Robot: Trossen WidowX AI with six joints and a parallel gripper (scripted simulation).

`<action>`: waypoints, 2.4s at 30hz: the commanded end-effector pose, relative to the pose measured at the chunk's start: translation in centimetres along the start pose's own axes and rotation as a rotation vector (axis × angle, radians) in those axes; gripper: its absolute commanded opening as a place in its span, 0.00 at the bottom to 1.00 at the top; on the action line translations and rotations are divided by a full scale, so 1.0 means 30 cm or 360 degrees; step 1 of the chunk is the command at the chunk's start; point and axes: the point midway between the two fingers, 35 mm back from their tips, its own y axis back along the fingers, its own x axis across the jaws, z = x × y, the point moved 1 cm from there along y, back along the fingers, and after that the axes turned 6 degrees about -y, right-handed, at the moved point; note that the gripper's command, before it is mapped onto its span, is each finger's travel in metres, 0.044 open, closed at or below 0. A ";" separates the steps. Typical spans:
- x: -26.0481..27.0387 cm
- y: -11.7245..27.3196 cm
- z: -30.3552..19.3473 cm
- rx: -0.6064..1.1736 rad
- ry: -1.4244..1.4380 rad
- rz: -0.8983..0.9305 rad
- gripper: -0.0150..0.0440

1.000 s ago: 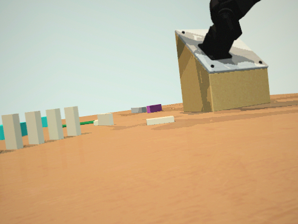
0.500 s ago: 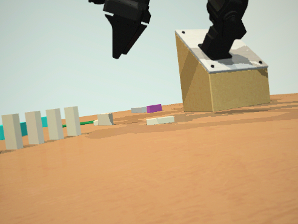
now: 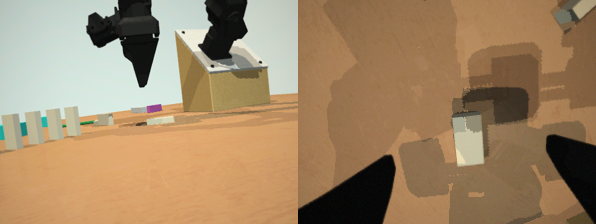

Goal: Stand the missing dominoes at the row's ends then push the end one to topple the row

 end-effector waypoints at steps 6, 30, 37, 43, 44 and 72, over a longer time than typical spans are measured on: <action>-0.012 -0.181 -0.019 0.0033 -0.0017 0.0003 1.00; -0.015 -0.235 -0.020 0.0034 -0.0017 0.0004 0.73; -0.015 -0.235 -0.020 0.0034 -0.0017 0.0004 0.44; -0.015 -0.235 -0.020 0.0034 -0.0017 0.0004 0.44; -0.015 -0.235 -0.020 0.0034 -0.0017 0.0004 0.44; 0.136 0.299 -0.054 0.0020 0.0149 -0.0021 0.44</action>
